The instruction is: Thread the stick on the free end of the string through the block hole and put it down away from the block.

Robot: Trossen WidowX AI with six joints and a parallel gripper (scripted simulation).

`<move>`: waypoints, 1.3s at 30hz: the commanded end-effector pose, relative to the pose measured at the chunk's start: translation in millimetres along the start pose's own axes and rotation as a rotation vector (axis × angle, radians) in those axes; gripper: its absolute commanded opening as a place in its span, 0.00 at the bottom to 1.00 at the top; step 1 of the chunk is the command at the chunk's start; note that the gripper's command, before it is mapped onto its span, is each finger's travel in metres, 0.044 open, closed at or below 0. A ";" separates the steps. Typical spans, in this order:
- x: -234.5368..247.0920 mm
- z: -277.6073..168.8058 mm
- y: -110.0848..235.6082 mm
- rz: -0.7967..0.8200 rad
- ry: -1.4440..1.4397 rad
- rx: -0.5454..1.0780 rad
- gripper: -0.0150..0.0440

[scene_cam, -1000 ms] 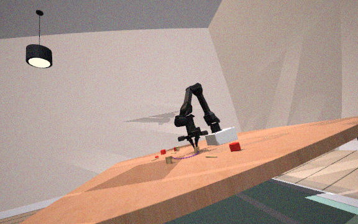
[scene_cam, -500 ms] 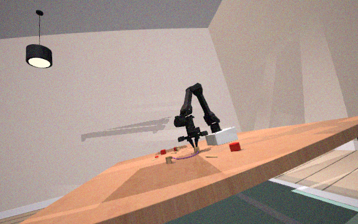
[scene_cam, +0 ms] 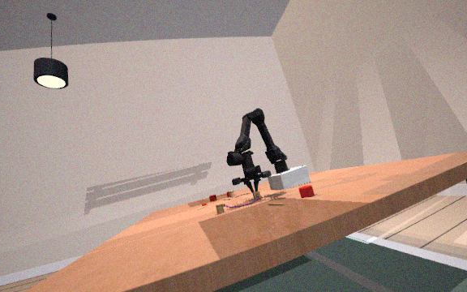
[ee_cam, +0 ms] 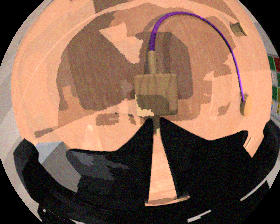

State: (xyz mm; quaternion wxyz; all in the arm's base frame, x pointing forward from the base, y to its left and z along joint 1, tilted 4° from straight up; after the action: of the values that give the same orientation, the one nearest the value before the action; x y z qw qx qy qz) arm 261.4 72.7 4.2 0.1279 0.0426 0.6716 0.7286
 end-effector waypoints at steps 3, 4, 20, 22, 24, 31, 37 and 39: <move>0.1 -0.6 0.9 -0.001 0.004 -0.007 0.25; 0.1 -0.8 0.9 -0.001 0.004 -0.007 0.25; 0.5 -3.9 1.2 -0.001 0.004 -0.007 0.25; 0.5 -4.3 1.2 -0.001 0.004 -0.007 0.25; 0.5 -5.2 0.7 0.000 0.001 -0.001 0.25; 2.0 -13.8 3.1 0.000 0.003 -0.005 0.25; 3.7 -22.7 5.0 0.000 0.004 -0.006 0.25; 4.2 -25.6 5.3 0.000 0.004 -0.005 0.25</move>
State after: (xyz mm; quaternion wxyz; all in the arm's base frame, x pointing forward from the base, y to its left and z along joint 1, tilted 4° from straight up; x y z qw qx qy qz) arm 253.7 52.5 5.2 0.1274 0.0421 0.6718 0.7285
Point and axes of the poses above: the point midway between the two fingers, 35 mm back from their tips, its own y axis back along the fingers, its own x axis across the jaws, z = x × y, the point moved 2 cm from there along y, back along the fingers, and after that the axes turned 7 degrees about y, right-handed, at the moved point
